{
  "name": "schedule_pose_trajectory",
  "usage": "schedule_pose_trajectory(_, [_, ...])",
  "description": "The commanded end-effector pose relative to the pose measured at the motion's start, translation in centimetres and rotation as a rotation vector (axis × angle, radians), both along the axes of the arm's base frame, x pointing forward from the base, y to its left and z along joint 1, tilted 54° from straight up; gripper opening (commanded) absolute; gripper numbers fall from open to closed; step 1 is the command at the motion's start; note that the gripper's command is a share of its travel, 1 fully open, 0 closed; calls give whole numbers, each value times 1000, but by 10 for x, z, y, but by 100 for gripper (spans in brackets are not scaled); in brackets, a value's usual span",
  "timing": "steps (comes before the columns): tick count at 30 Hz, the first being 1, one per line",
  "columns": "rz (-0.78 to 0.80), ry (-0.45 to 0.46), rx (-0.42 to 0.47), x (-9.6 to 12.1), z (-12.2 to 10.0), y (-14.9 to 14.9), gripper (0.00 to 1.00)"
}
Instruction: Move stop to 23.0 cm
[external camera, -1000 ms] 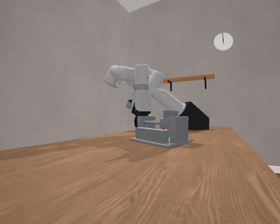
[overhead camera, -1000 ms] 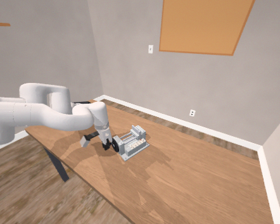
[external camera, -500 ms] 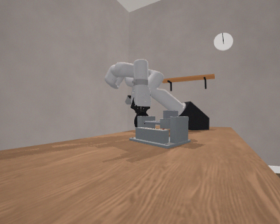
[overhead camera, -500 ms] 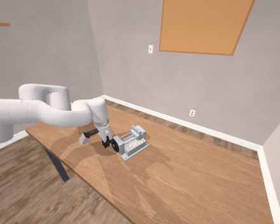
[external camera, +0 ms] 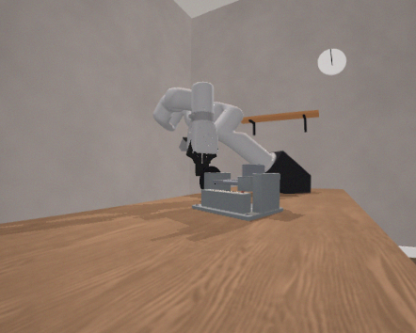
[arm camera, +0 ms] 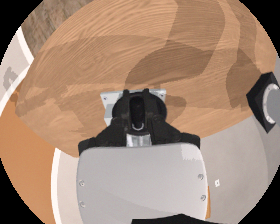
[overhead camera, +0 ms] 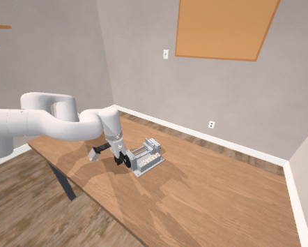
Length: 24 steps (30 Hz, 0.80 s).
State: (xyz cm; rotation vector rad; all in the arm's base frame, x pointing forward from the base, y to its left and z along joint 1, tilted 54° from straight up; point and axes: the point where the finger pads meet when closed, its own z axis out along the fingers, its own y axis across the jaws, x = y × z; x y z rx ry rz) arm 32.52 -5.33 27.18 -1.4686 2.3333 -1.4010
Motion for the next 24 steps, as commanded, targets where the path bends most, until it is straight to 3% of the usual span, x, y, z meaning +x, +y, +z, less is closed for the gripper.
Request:
schedule_pose_trajectory(1, [0,2,0,10,6,-3,6])
schedule_pose_trajectory(24, [0,2,0,38,-3,-29,6])
